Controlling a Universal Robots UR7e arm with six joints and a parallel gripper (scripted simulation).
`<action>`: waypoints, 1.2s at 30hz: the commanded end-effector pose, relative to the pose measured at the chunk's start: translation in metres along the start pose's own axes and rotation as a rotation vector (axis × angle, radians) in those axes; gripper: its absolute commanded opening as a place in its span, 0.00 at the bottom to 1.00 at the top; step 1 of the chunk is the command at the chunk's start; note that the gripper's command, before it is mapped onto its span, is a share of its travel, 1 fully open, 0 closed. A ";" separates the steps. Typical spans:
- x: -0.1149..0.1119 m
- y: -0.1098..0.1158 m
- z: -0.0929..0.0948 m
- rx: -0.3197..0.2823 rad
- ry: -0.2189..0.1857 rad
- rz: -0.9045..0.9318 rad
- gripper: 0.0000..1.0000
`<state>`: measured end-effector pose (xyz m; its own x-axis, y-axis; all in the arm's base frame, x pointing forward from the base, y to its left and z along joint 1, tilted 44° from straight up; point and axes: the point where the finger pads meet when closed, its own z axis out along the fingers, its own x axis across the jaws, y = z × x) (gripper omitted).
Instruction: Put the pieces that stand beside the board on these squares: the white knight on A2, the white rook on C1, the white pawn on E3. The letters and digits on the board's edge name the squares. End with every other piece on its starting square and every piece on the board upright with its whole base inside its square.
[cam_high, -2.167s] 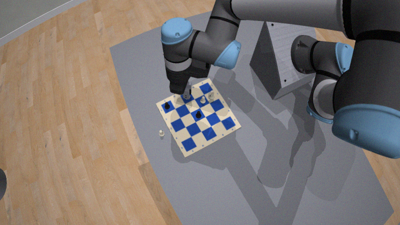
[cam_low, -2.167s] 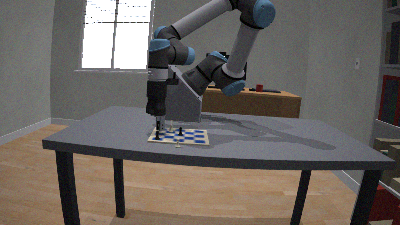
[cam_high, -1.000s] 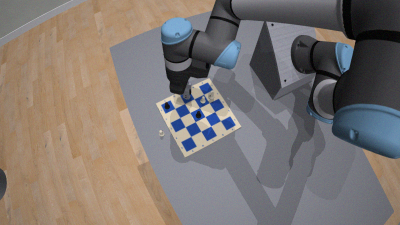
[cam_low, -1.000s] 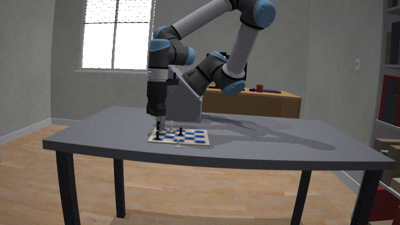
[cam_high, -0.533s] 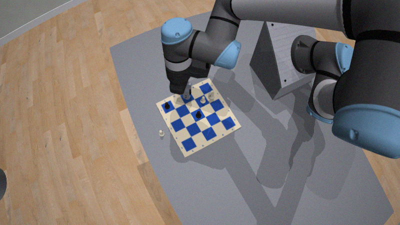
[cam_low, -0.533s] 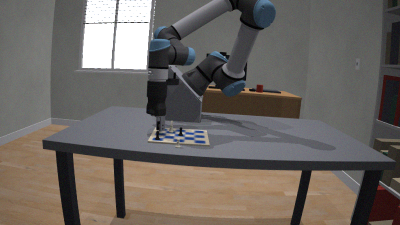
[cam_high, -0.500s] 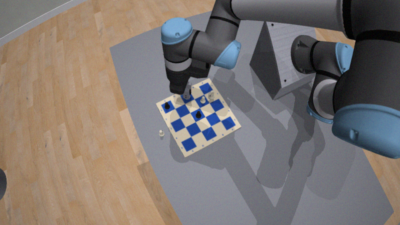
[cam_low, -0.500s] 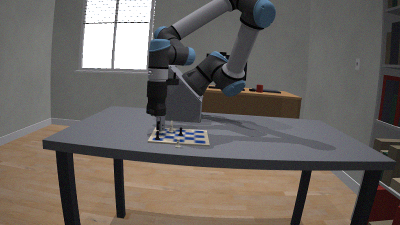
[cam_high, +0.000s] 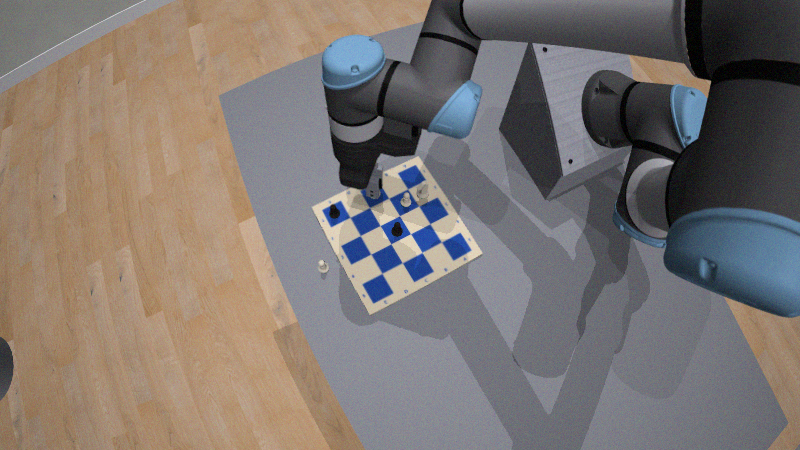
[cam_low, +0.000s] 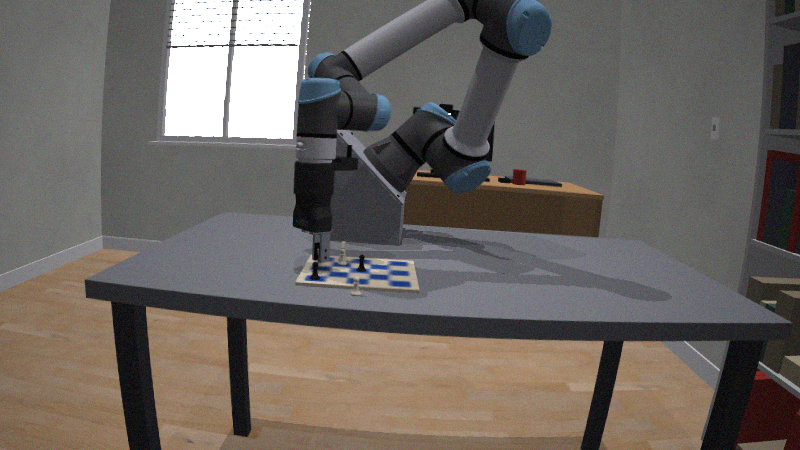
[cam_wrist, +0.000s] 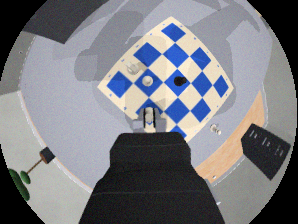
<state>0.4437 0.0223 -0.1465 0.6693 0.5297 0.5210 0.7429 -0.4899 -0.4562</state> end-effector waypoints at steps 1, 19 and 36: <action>0.000 -0.002 0.001 0.002 0.000 0.001 0.00; 0.000 -0.001 0.005 0.002 0.000 0.001 0.00; 0.000 -0.002 0.005 0.002 0.000 0.001 0.00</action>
<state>0.4441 0.0247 -0.1489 0.6688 0.5301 0.5213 0.7433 -0.4903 -0.4551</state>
